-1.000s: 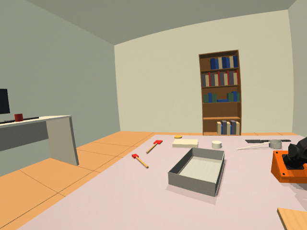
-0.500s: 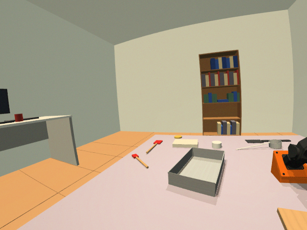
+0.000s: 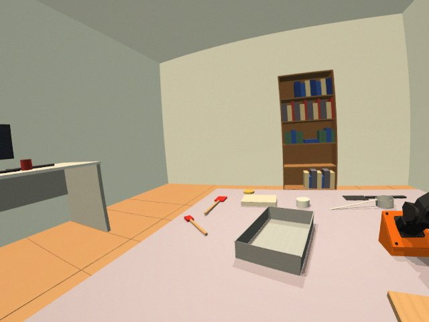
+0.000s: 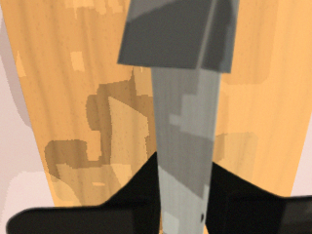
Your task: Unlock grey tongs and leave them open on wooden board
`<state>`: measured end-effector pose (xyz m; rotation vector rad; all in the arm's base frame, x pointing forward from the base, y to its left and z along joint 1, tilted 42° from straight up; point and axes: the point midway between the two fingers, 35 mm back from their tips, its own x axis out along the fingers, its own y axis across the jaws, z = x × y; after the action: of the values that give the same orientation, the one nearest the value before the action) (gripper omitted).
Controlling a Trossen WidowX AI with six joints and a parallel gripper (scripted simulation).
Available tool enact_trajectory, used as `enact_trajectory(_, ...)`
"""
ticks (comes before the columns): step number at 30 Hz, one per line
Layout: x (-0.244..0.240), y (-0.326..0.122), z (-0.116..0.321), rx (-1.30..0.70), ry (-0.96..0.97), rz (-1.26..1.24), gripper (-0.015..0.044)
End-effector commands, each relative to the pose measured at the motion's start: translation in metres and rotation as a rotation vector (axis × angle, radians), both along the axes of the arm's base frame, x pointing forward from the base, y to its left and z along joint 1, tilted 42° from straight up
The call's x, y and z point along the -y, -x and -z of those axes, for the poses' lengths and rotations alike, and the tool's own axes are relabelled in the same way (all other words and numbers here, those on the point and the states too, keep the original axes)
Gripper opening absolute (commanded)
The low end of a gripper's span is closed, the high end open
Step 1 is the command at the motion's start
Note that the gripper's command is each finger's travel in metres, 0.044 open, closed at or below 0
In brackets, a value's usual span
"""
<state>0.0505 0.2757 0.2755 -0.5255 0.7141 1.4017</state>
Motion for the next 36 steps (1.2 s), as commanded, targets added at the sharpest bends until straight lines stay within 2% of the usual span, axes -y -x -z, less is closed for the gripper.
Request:
enact_trajectory(1, -0.002, -0.001, 0.003, -0.002, 0.007, 0.008, -0.0150)
enact_trajectory(2, -0.002, -0.001, 0.003, -0.002, 0.007, 0.008, -0.0150)
enact_trajectory(24, -0.001, 0.000, 0.001, 0.000, 0.001, 0.000, 0.0428)
enact_trajectory(30, 0.002, -0.009, -0.002, 0.003, 0.013, 0.001, 0.0440)
enact_trajectory(36, 0.019, -0.055, -0.018, 0.001, 0.062, 0.008, 0.0440)
